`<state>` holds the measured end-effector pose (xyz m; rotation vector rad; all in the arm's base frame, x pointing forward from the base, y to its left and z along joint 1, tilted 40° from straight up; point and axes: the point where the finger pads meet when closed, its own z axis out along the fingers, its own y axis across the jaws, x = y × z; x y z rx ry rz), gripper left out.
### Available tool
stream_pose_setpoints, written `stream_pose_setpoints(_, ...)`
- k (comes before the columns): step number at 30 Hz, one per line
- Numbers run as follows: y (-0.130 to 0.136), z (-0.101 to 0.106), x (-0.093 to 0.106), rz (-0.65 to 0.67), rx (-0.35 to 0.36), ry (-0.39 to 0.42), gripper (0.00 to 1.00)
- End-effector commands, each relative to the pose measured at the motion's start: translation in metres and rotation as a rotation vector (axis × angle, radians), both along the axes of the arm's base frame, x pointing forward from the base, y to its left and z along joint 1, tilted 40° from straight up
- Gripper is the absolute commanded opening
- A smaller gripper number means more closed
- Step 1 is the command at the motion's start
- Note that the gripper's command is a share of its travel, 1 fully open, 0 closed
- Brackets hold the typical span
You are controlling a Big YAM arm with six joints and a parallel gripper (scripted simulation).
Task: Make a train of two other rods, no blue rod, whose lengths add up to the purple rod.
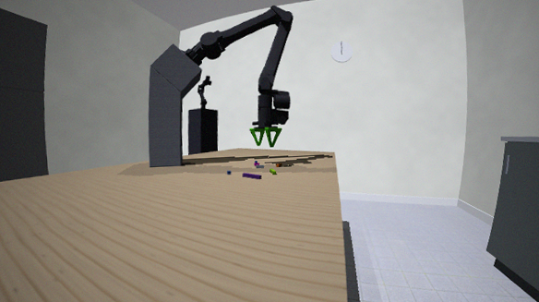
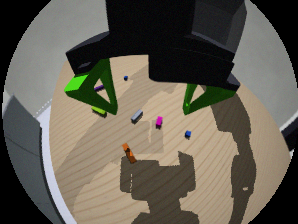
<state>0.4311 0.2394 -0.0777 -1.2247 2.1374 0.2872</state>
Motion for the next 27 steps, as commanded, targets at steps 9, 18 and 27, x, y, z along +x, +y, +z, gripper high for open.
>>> stream_pose_setpoints(9,-0.002,0.012,0.028,0.194,-0.119,-0.122,1.00)
stream_pose_setpoints(18,0.005,0.024,0.052,0.385,-0.224,-0.238,1.00)
stream_pose_setpoints(27,0.004,0.024,0.052,0.429,-0.252,-0.254,0.24)
